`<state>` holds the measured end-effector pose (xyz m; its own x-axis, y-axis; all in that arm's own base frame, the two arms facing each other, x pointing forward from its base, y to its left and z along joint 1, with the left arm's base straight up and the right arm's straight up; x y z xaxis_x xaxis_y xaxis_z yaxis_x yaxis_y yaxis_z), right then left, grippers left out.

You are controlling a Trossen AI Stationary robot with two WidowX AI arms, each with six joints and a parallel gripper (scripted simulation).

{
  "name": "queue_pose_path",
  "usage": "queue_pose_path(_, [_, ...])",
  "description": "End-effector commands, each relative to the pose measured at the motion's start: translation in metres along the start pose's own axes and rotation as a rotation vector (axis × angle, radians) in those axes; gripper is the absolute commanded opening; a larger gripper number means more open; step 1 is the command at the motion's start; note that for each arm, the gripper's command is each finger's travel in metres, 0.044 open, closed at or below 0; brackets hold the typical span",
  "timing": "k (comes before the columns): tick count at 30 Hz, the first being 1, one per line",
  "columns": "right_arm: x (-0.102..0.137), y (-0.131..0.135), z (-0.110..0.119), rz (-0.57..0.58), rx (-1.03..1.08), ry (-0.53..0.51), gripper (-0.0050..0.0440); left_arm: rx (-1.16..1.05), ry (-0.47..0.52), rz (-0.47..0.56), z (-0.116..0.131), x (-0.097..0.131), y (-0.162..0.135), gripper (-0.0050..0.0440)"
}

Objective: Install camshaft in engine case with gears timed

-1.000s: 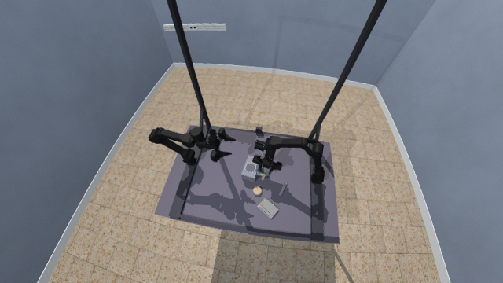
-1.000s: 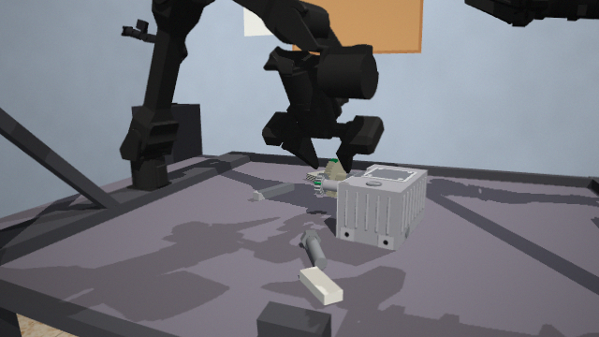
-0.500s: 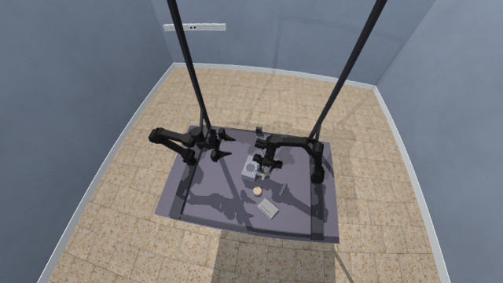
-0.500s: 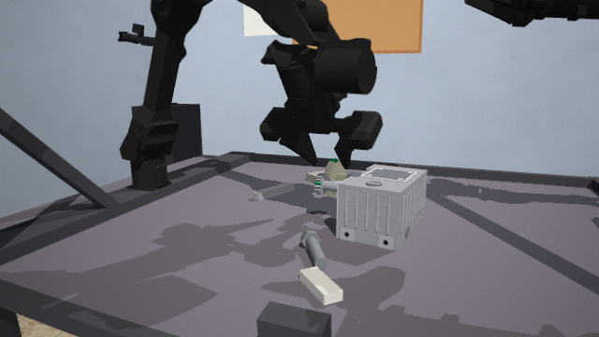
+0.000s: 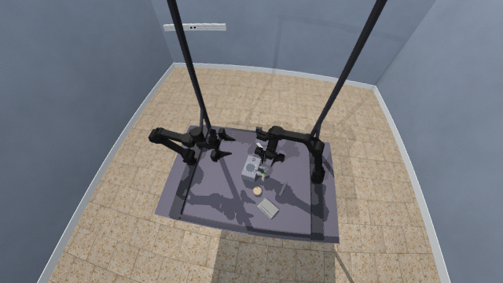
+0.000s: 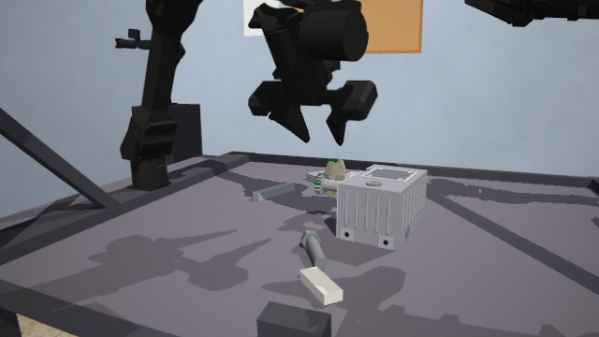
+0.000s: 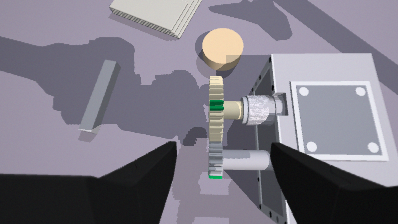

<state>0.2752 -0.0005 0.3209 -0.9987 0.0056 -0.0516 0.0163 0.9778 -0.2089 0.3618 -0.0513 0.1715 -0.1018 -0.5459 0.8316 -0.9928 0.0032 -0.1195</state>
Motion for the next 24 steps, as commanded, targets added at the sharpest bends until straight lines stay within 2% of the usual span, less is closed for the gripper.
queue_pose_path(1, [0.001, -0.003, -0.013, 0.006, -0.002, -0.033, 0.0400, 0.017, -0.002, 0.006, -0.005, 0.001, -0.001, 0.0276])
queue_pose_path(5, [0.001, -0.003, -0.013, 0.005, -0.002, -0.033, 0.0400, 0.006, 0.030, 0.035, -0.012, 0.006, 0.003, 0.0276])
queue_pose_path(9, [0.001, -0.003, -0.012, 0.005, -0.003, -0.031, 0.0400, -0.034, 0.089, 0.108, -0.017, 0.009, 0.003, 0.0276])
queue_pose_path(16, [0.000, -0.003, -0.012, 0.005, -0.006, -0.030, 0.0400, -0.153, 0.193, 0.357, -0.037, 0.019, 0.001, 0.0276])
queue_pose_path(18, [0.000, -0.003, -0.012, 0.005, -0.006, -0.030, 0.0400, -0.153, 0.193, 0.357, -0.037, 0.019, 0.001, 0.0276])
queue_pose_path(24, [0.000, -0.003, -0.012, 0.003, -0.006, -0.031, 0.0400, -0.264, 0.199, 0.606, -0.055, 0.035, 0.004, 0.0276])
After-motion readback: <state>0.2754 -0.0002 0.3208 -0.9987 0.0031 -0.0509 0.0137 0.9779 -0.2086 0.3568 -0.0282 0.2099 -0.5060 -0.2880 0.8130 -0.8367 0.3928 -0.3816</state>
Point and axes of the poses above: on each arm, the point midway between the two fingers, 35 mm back from their tips, its own x axis back along the fingers, its own y axis across the jaws, z = x × y, the point moved 4 cm from there along x, back along the fingers, and after that the axes turned 12 degrees about x, right-handed, at the moved point
